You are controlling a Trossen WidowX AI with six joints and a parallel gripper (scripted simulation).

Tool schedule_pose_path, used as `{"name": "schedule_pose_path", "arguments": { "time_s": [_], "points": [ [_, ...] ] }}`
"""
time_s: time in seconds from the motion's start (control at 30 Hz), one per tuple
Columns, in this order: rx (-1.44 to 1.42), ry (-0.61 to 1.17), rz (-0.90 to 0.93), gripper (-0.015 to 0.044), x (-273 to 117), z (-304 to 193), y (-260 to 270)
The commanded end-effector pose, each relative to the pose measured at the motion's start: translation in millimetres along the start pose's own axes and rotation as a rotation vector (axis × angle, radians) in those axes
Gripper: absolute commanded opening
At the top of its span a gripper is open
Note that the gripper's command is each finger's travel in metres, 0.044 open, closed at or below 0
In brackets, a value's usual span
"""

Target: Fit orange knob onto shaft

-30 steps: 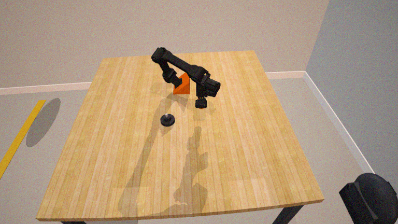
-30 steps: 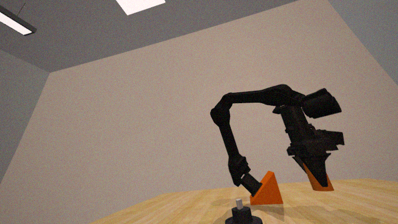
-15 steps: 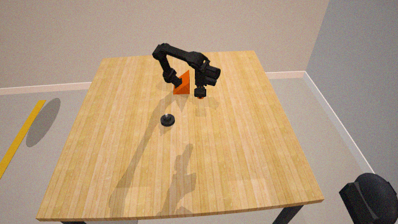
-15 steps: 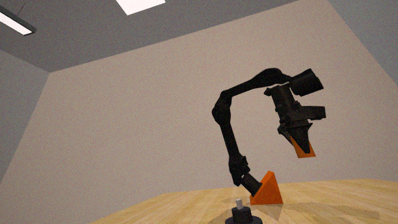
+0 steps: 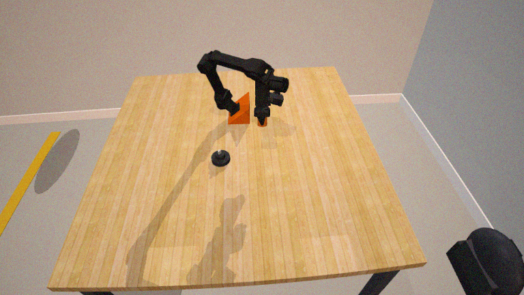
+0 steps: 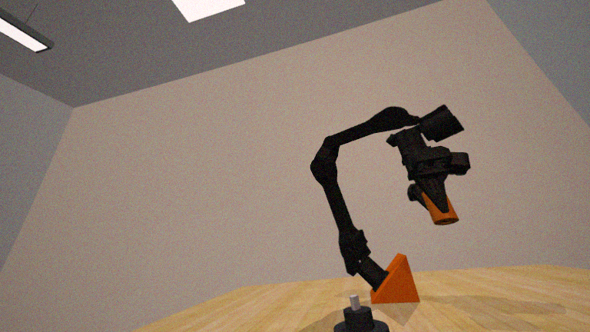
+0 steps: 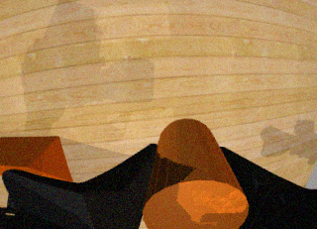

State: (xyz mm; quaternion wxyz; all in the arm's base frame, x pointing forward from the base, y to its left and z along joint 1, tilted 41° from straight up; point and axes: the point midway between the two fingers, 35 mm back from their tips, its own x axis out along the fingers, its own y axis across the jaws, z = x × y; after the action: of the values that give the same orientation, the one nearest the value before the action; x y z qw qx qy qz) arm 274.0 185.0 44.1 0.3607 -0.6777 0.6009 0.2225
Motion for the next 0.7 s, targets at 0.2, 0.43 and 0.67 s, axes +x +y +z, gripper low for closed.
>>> {"name": "schedule_pose_path", "arguments": {
  "time_s": [0.2,0.43,0.67],
  "points": [
    [0.005,-0.006,-0.226,0.0,-24,-6,-1],
    [0.004,-0.006,-0.378,0.0,-39,-11,-1],
    [0.004,-0.006,-0.53,0.0,-53,-15,-2]
  ]
}}
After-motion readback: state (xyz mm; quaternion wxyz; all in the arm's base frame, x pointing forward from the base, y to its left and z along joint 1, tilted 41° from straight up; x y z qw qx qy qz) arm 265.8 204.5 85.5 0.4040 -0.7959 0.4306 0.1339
